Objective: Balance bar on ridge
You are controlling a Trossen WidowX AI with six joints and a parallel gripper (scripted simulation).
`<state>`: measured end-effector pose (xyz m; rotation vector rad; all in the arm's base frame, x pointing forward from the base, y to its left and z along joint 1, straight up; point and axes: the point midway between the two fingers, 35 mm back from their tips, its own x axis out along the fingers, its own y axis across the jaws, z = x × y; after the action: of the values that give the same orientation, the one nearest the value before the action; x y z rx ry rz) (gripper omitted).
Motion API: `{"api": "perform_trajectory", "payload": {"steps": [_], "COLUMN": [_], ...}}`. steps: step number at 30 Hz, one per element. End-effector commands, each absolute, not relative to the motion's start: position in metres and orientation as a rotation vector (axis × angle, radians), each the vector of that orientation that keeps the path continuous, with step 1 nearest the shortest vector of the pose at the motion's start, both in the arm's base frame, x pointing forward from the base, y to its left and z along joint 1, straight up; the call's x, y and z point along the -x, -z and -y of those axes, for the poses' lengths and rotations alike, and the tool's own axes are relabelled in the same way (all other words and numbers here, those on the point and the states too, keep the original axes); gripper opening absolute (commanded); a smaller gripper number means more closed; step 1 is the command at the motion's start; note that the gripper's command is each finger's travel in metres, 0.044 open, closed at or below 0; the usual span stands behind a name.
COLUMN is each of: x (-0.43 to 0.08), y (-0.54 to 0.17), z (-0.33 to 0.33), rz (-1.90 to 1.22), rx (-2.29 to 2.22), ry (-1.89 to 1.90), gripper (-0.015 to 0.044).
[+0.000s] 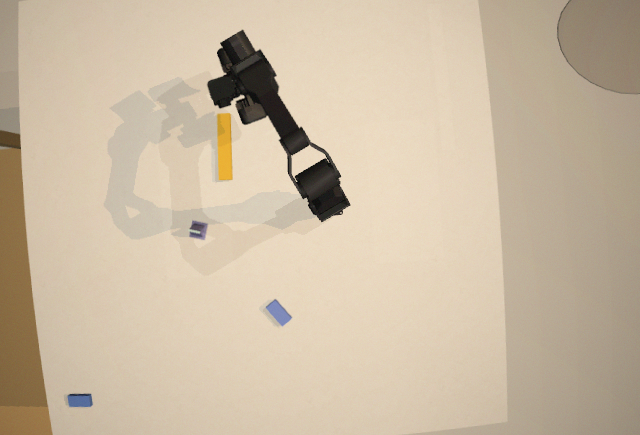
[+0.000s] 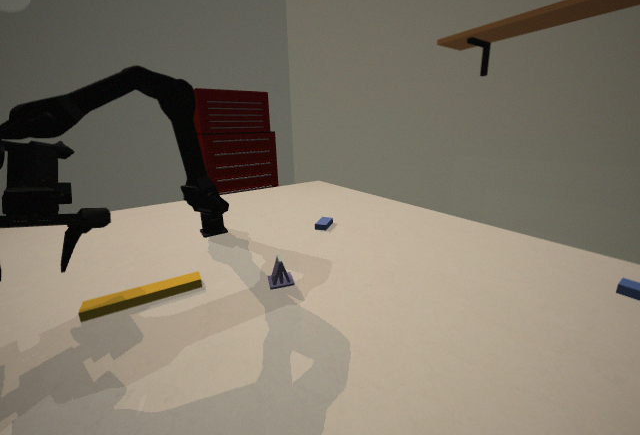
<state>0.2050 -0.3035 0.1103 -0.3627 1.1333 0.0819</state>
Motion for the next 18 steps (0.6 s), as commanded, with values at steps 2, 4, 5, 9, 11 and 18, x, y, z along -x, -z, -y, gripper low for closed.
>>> {"api": "perform_trajectory", "payload": {"steps": [2,4,5,9,11,18], "x": [-0.217,-0.222,-0.224,-0.233,-0.237,-0.248], "y": [-0.109,-0.109,-0.110,-0.110,-0.110,-0.113], "z": [0.289,0.283,0.279,0.265,0.258,0.233], "rz": [-1.181,-1.197,-1.204,-1.229,-1.238,-1.253], "rx": [0.487,0.541,0.567,0.676,0.730,0.920], "ry": [-0.222,-0.285,-0.317,-0.448,-0.515,-0.759], "gripper": [0.0315,0.0315,0.0315,0.0315,0.0315,0.0315]}}
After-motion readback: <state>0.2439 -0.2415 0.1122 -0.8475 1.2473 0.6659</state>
